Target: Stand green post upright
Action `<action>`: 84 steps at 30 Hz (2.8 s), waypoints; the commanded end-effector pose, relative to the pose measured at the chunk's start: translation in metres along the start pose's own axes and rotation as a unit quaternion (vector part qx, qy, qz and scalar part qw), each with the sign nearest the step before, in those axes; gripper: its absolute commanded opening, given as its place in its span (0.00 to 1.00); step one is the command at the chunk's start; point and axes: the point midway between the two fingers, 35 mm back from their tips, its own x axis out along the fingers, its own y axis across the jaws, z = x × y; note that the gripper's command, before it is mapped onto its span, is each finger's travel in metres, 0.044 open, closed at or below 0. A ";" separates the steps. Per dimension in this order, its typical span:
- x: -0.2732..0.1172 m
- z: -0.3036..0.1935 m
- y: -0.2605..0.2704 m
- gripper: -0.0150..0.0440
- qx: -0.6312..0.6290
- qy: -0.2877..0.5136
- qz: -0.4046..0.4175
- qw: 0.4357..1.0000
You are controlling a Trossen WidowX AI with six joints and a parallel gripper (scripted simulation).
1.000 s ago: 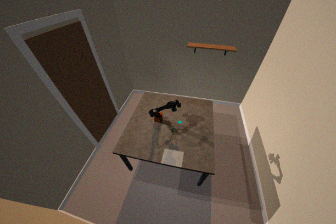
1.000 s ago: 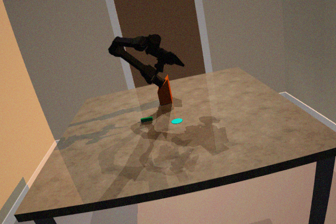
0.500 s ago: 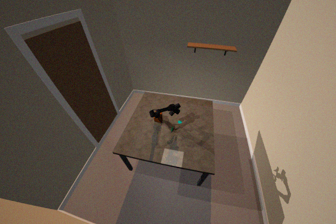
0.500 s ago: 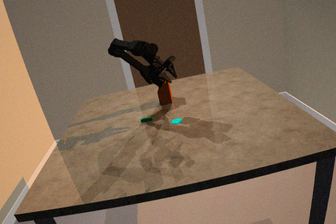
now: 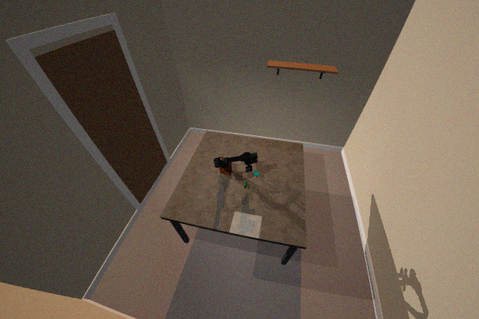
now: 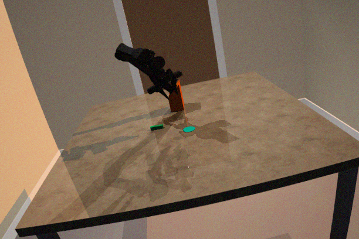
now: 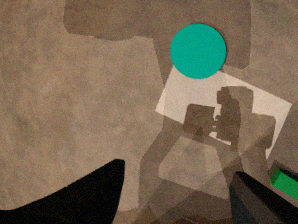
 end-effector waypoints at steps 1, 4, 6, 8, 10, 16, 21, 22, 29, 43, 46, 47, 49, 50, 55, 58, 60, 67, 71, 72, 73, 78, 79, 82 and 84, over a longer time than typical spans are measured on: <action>0.000 -0.013 -0.042 0.65 -0.275 0.064 -0.052 0.958; 0.000 -0.021 -0.058 0.65 -0.384 0.100 -0.059 0.916; 0.000 -0.026 -0.068 0.65 -0.454 0.125 -0.058 0.880; 0.000 -0.031 -0.078 0.65 -0.521 0.151 -0.054 0.839; -0.001 -0.035 -0.085 0.65 -0.563 0.167 -0.049 0.808; -0.001 -0.036 -0.086 0.65 -0.568 0.169 -0.048 0.804; -0.001 -0.036 -0.086 0.65 -0.568 0.169 -0.048 0.804; -0.001 -0.036 -0.086 0.65 -0.568 0.169 -0.048 0.804; 0.071 -0.045 -0.106 0.65 -0.568 0.166 -0.047 0.805; 0.109 -0.062 -0.119 0.29 -0.568 0.172 -0.050 0.804; 0.109 -0.062 -0.119 0.29 -0.568 0.172 -0.050 0.804; 0.109 -0.062 -0.119 0.29 -0.568 0.172 -0.050 0.804; 0.106 -0.060 -0.118 0.29 -0.568 0.171 -0.049 0.804; 0.103 -0.059 -0.117 0.29 -0.568 0.170 -0.049 0.804; 0.091 -0.053 -0.113 0.29 -0.568 0.168 -0.048 0.804; 0.083 -0.049 -0.110 0.29 -0.568 0.167 -0.047 0.804; 0.078 -0.047 -0.108 0.29 -0.568 0.167 -0.047 0.804; 0.058 -0.041 -0.102 0.29 -0.568 0.166 -0.046 0.805; 0.047 -0.039 -0.099 0.29 -0.568 0.166 -0.046 0.805; 0.044 -0.038 -0.098 0.29 -0.568 0.166 -0.046 0.805; 0.041 -0.038 -0.097 0.29 -0.568 0.166 -0.046 0.805; 0.025 -0.036 -0.093 0.29 -0.568 0.167 -0.046 0.804; 0.022 -0.036 -0.092 0.29 -0.568 0.167 -0.046 0.804; 0.013 -0.035 -0.089 0.29 -0.568 0.168 -0.047 0.804; 0.007 -0.035 -0.088 0.29 -0.568 0.168 -0.047 0.804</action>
